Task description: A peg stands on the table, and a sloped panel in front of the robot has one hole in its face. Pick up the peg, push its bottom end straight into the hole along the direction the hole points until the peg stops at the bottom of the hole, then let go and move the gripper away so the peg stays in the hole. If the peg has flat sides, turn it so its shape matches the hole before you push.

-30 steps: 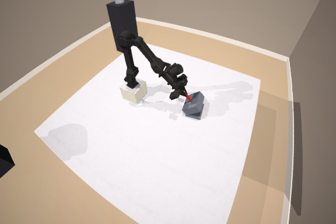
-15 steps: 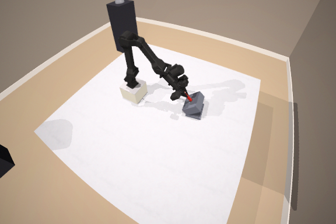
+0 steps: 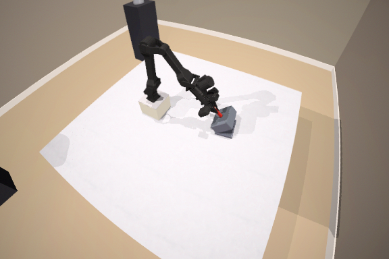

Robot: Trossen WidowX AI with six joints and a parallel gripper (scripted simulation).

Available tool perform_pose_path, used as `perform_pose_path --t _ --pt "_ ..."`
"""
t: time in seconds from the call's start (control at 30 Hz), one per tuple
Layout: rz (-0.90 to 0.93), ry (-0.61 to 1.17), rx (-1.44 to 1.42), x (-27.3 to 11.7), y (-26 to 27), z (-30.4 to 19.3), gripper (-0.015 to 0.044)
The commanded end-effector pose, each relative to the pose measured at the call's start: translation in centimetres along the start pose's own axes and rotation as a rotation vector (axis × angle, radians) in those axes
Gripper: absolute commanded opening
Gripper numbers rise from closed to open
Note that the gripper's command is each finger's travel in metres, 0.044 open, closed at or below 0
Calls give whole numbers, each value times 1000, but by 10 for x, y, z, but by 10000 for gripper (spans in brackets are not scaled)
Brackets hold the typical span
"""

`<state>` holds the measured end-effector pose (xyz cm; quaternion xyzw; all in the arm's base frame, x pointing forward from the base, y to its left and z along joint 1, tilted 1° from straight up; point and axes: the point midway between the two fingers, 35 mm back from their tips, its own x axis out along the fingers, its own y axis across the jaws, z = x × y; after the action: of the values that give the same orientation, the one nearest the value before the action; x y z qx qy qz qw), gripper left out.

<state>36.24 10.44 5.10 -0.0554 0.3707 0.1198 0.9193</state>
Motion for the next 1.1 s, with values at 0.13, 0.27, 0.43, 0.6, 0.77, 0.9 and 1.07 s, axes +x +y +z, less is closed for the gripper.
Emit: perform_pose_path --t 0.13,0.27,0.43,0.6,0.77,0.9,1.07 --pt "1 3 -1 6 0 0 0" --pt "1 3 -1 8 0 0 0" --pt "1 3 -1 11 0 0 0" --pt "1 3 -1 13 0 0 0" --pt "1 3 -1 16 0 0 0" --pt "1 3 -1 18 0 -1 0" --pt "1 3 -1 19 0 -1 0"
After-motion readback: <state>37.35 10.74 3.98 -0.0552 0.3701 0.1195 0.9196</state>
